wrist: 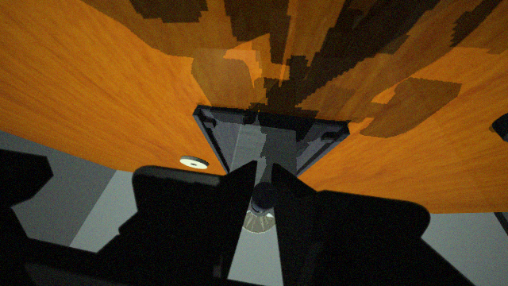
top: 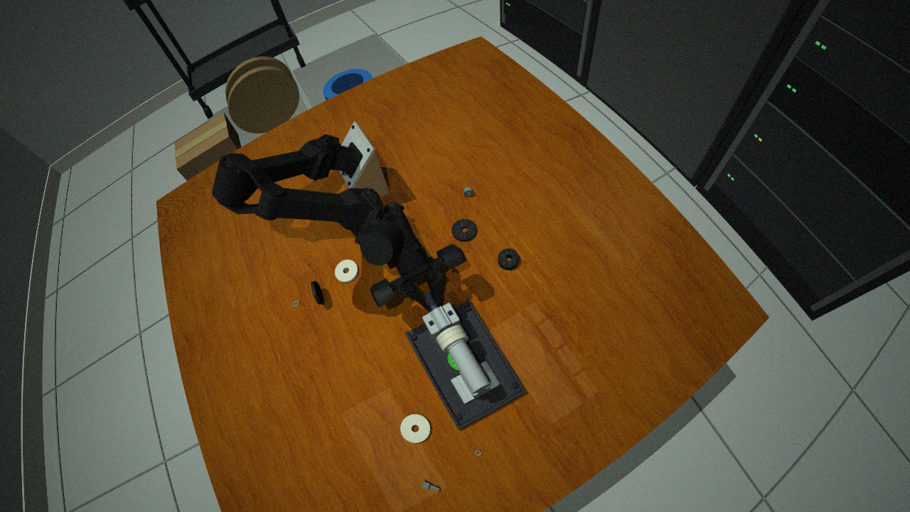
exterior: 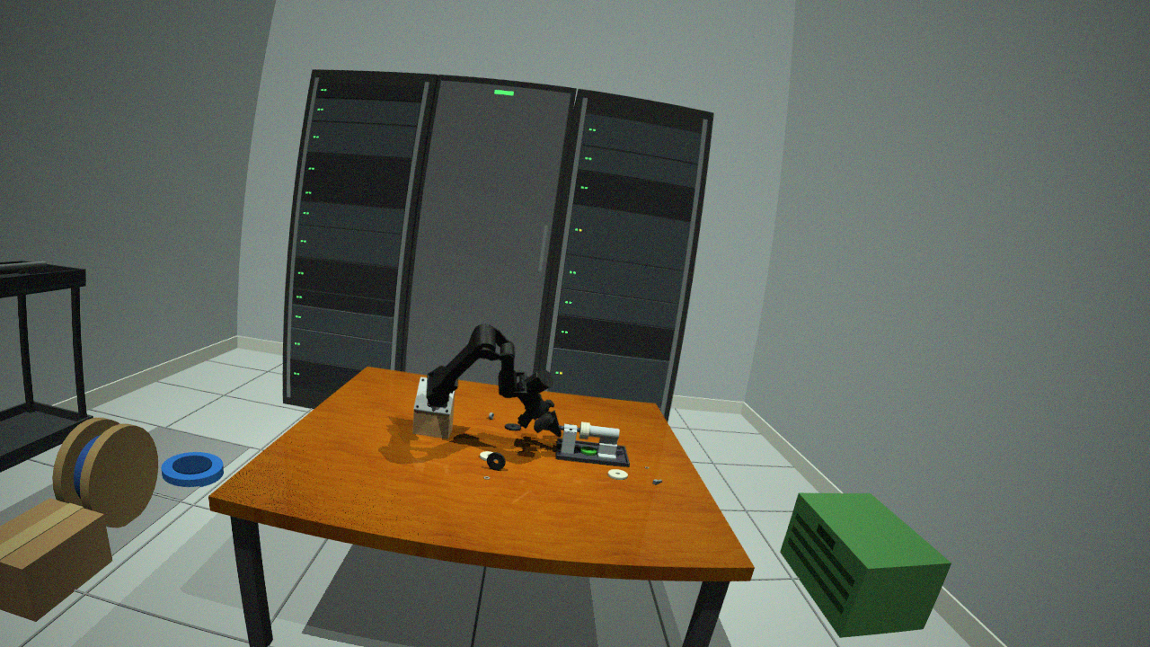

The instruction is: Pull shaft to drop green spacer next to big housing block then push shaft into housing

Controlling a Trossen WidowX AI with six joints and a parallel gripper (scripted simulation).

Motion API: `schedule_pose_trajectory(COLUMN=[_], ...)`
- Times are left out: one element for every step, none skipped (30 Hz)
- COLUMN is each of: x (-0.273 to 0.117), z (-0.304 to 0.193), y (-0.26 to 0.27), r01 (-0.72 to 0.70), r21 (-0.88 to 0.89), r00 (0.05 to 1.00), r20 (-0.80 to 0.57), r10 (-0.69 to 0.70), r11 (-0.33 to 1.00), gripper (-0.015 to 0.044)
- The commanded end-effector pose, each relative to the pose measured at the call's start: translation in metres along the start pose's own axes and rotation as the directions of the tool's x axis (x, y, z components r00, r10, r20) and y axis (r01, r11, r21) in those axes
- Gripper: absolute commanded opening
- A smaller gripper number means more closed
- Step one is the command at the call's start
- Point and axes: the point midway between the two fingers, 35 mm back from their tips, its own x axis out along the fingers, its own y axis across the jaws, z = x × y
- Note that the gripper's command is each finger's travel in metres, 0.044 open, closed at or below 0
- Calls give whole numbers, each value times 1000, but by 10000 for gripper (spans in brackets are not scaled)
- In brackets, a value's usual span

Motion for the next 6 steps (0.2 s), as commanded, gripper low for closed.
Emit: schedule_pose_trajectory(x=[0, 0, 0, 0, 0, 0], z=[0, 0, 0, 0, 0, 0], y=[0, 0, 0, 0, 0, 0], r01=[0, 0, 0, 0, 0, 0], r21=[0, 0, 0, 0, 0, 0], r00=[1000, 1000, 1000, 1000, 1000, 1000], r20=[0, 0, 0, 0, 0, 0], r10=[0, 0, 0, 0, 0, 0], r11=[1000, 1000, 1000, 1000, 1000, 1000], gripper=[131, 157, 184, 210, 236, 263])
